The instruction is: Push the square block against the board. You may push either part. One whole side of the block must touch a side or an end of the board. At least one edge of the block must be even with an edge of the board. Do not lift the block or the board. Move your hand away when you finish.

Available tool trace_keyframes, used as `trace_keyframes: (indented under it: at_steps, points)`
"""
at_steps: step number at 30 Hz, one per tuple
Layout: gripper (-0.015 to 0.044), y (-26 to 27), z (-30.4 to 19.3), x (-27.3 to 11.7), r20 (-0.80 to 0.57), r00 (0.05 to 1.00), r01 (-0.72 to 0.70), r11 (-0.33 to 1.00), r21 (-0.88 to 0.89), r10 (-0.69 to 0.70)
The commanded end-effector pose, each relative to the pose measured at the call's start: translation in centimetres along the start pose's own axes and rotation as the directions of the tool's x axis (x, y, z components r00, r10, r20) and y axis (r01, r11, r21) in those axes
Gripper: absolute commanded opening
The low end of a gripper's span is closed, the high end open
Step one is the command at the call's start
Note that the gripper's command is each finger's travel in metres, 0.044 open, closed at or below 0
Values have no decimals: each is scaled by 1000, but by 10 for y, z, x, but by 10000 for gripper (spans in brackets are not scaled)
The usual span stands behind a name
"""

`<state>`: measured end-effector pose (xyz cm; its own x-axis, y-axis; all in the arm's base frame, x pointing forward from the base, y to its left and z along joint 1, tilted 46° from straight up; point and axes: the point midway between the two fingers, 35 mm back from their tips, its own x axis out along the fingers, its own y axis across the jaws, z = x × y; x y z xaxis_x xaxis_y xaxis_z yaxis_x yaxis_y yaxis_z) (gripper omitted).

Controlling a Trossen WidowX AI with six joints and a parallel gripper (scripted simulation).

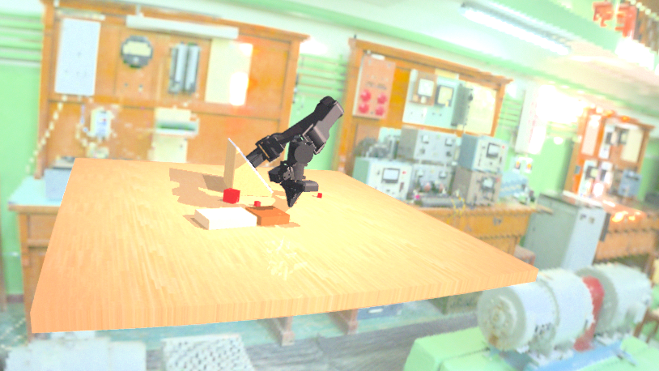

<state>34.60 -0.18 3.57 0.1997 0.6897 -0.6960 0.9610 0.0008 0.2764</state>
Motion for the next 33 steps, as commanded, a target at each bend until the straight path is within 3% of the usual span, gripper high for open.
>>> trace_keyframes:
  at_steps: [1,33]
  points:
    - [0,-8,-2,32,-14,1000,24,1000,14,-23]
    - [0,-6,21,32,-10,1000,24,1000,14,-24]
